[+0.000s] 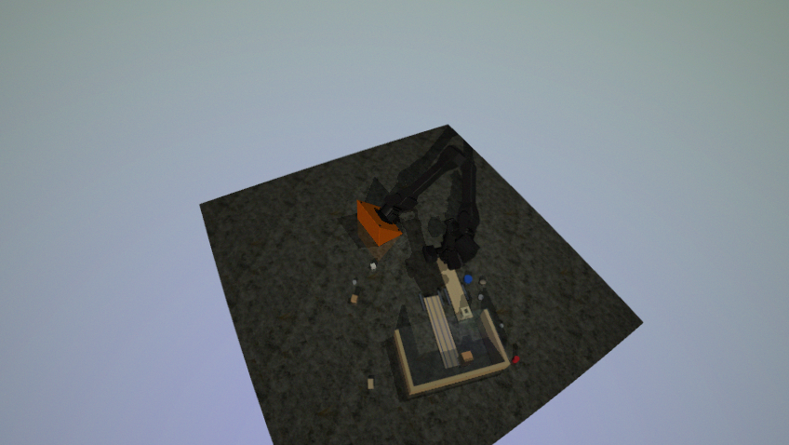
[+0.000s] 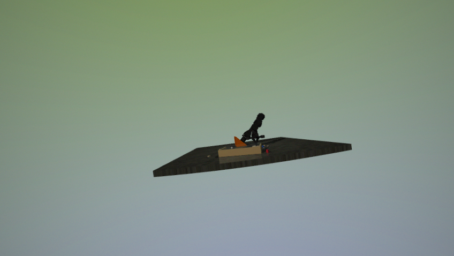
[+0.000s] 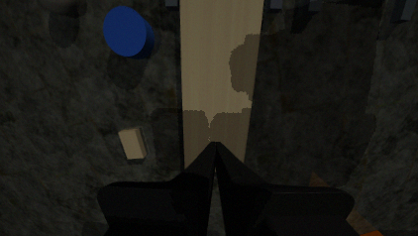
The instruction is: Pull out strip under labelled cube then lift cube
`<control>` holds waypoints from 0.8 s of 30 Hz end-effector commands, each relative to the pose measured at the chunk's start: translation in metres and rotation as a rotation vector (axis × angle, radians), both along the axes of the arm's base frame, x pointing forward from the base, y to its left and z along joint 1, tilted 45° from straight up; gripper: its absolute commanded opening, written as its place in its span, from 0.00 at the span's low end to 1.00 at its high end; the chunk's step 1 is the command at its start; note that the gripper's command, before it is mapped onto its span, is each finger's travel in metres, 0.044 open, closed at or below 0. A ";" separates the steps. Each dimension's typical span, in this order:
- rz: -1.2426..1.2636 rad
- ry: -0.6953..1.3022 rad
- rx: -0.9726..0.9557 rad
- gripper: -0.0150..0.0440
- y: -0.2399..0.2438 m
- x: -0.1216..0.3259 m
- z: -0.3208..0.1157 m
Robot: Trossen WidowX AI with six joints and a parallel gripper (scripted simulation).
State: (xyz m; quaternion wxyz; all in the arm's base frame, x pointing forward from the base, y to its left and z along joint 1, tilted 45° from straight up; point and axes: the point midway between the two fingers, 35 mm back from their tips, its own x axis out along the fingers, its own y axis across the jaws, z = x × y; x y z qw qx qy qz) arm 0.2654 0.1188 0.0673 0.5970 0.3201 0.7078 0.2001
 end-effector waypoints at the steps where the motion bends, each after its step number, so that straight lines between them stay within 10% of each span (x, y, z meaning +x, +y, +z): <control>1: 0.011 0.029 0.005 0.25 0.004 -0.013 -0.003; 24: 0.011 0.031 0.005 0.25 0.007 -0.039 0.003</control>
